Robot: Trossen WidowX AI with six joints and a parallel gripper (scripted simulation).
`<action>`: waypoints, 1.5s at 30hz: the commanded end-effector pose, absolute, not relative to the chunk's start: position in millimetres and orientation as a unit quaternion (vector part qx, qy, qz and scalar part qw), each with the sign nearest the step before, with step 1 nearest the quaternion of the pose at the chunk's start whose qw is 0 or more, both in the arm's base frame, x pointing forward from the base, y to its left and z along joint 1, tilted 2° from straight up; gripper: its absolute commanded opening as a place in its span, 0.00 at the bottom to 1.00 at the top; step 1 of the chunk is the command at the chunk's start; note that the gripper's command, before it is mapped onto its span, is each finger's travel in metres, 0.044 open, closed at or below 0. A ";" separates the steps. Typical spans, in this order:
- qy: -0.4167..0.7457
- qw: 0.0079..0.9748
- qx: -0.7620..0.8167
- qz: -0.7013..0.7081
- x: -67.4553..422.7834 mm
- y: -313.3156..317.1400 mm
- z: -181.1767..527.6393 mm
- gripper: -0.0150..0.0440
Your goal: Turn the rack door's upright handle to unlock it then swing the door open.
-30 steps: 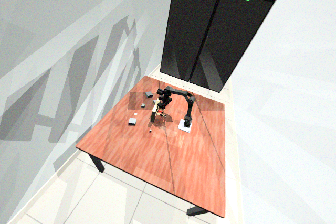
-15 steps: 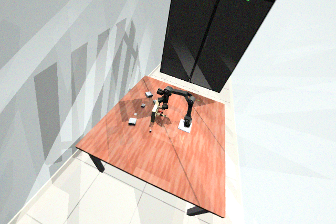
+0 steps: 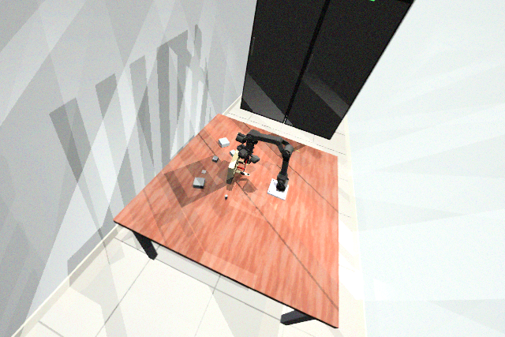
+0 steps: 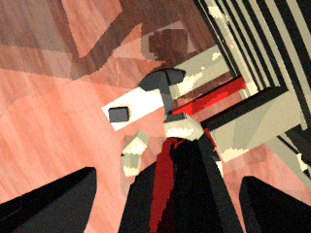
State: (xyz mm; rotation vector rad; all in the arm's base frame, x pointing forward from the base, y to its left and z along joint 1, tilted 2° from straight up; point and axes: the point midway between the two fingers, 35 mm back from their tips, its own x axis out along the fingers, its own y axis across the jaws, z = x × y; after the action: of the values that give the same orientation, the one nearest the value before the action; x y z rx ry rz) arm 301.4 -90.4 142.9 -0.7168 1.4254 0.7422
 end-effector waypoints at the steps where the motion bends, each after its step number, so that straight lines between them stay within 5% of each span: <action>1: 0.584 0.601 -0.383 0.388 301.9 -91.0 145.0 0.74; 19: 0.465 0.483 -0.526 0.524 302.0 -91.8 145.6 0.74; 26: 0.465 0.483 -0.526 0.524 302.0 -91.8 145.6 0.42; 45: 0.472 0.491 -0.518 0.517 301.0 -91.1 145.6 0.27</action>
State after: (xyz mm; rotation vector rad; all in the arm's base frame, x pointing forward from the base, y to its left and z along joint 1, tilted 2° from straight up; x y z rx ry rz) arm 302.1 -91.3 143.5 -1.2725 1.1336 1.2803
